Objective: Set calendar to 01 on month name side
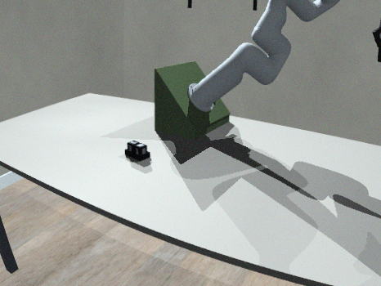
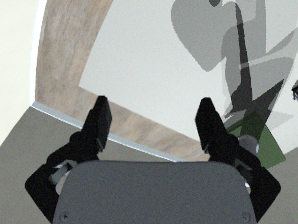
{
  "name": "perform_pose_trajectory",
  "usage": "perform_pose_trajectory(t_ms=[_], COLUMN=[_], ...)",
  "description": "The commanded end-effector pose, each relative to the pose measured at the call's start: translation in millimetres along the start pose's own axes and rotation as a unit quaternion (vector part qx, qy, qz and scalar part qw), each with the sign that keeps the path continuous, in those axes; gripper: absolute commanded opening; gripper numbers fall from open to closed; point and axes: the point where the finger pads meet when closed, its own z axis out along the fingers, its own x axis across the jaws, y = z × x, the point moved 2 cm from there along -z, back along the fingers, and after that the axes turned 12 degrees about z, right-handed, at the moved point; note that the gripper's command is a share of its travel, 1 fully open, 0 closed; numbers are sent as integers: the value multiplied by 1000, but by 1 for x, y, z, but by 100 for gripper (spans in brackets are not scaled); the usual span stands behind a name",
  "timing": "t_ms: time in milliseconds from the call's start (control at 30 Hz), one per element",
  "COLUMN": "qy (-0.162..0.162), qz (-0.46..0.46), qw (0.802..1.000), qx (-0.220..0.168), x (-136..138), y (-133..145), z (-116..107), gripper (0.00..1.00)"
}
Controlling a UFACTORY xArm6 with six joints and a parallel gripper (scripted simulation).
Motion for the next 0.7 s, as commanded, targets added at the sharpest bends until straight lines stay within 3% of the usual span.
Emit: perform_pose_trajectory(t_ms=[0, 567, 667], qy=[-1, -1, 7], qz=[-1, 0, 26], qw=[1000, 1000, 1000], qx=[1, 1, -1], x=[-1, 0, 10], y=[0, 0, -17], z=[-1, -1, 13], gripper=[100, 100, 100])
